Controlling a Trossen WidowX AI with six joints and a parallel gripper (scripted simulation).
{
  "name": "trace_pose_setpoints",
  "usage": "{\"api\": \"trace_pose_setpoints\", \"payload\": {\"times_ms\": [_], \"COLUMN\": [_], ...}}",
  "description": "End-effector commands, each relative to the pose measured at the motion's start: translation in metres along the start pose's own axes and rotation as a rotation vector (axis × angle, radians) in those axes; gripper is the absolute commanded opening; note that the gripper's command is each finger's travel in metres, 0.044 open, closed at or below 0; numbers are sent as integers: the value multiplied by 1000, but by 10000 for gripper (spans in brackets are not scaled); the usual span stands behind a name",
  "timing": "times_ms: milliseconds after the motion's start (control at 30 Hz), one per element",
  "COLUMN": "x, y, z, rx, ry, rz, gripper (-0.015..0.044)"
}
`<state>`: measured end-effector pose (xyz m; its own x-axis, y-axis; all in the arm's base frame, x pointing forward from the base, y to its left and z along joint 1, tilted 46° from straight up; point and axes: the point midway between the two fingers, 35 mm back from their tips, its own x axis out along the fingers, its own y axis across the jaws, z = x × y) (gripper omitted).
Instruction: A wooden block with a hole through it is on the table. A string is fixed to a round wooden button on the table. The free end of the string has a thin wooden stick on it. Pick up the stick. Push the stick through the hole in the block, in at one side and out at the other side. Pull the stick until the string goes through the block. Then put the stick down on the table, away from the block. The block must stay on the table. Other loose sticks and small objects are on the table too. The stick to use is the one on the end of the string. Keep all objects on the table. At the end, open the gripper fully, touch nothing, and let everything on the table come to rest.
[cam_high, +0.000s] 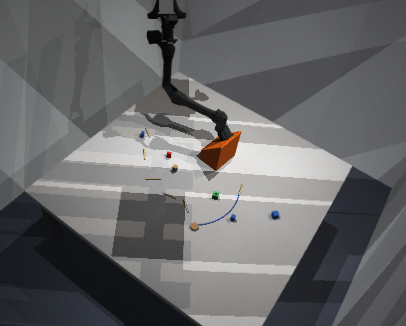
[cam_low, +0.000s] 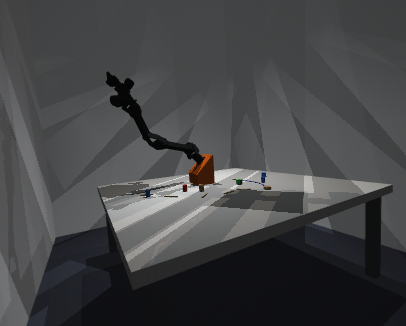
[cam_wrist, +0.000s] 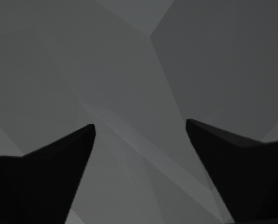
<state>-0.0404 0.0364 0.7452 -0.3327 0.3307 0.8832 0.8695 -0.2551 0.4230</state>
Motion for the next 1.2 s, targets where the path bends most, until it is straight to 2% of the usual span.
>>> {"api": "trace_pose_setpoints", "payload": {"times_ms": [0, 200, 533, 700, 867, 1167], "x": [0, 9, 20, 12, -3, -36], "y": [0, -23, -98, -124, -122, -142], "z": [0, 23, 135, 196, 241, 322], "rx": [0, -98, -465, -634, -753, -967], "ry": [0, -64, -319, -438, -559, -699], "rz": [0, -37, -215, -322, -366, -568], "gripper": [426, 440, 440, 440, 440, 440]}}
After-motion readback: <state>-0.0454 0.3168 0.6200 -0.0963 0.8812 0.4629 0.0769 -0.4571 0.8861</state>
